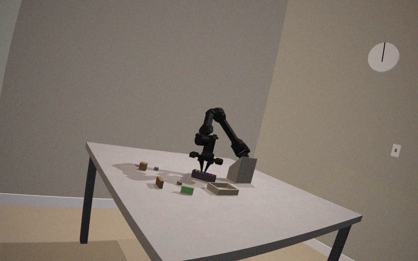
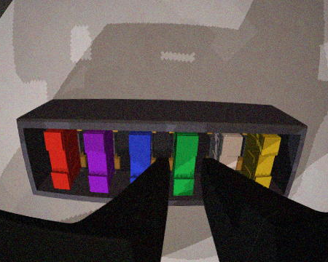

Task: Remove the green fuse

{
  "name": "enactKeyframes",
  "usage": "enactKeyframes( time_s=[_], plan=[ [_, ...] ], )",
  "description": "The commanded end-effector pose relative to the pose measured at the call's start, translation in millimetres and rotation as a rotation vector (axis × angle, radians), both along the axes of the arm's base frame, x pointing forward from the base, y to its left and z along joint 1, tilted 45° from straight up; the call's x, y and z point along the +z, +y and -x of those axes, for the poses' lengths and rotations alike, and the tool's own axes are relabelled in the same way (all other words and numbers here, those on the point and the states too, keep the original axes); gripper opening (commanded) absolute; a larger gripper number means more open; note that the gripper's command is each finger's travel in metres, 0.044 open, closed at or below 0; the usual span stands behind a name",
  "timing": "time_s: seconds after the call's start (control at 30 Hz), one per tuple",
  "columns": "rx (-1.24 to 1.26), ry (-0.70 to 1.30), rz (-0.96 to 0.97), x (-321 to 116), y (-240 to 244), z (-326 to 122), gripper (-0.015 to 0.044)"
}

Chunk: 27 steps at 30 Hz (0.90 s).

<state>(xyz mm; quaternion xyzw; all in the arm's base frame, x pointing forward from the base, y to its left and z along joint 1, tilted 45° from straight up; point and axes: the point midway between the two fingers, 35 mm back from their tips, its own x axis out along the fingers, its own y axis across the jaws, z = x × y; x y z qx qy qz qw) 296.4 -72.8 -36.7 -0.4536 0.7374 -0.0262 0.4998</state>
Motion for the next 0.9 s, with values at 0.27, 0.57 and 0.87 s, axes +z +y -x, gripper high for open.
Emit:
enactKeyframes(
  time_s=[0.27,0.57,0.87],
  plan=[
    [-0.001,0.001,0.000,-2.8,-3.1,0.6,0.0045],
    [-0.001,0.001,0.000,-2.8,-3.1,0.6,0.0000],
    [0.000,0.001,0.000,-0.4,-0.5,0.0,0.0000]
  ],
)
